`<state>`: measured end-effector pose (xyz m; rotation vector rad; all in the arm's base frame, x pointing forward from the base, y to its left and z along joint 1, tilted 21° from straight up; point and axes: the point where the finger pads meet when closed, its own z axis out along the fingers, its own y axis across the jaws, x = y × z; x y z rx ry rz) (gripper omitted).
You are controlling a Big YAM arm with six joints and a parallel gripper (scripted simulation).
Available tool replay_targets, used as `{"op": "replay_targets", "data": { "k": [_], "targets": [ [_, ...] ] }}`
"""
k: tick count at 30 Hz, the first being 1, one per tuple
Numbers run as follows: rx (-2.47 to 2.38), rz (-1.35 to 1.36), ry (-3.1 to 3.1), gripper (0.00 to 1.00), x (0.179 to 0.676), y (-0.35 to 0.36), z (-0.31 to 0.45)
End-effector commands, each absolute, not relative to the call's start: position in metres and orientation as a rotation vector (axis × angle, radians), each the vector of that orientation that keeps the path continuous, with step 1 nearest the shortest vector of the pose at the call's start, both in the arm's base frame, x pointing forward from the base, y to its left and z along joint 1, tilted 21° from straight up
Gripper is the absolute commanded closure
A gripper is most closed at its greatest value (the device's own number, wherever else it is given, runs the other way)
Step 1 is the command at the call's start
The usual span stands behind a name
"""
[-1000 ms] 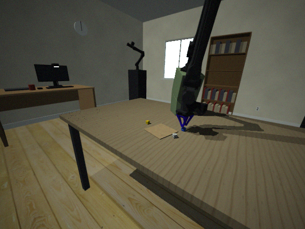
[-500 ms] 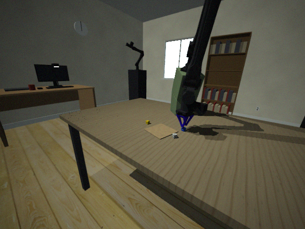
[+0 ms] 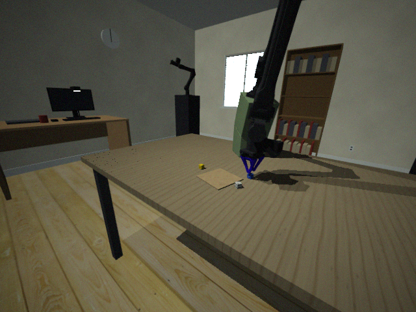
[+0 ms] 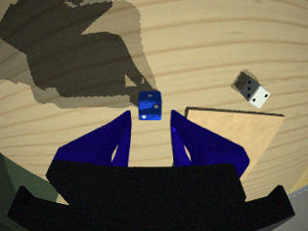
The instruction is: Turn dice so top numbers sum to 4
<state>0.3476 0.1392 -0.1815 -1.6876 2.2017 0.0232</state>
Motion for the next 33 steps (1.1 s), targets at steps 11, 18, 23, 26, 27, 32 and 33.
{"op": "replay_targets", "data": {
  "k": [11,18,23,26,27,32,33],
  "targets": [
    [-1.682,0.025,2.203,0.66,0.3414,0.141,-0.1802],
    [-1.682,0.025,2.204,0.66,0.3403,0.1406,-0.1807],
    [-1.682,0.025,2.204,0.66,0.3403,0.1406,-0.1807],
    [-1.682,0.025,2.204,0.66,0.3403,0.1406,-0.1807],
    [-1.682,0.025,2.204,0.66,0.3403,0.1406,-0.1807],
    [-1.682,0.025,2.204,0.66,0.3403,0.1406,-0.1807],
    [-1.682,0.025,2.204,0.66,0.3403,0.1406,-0.1807]
  ]
}}
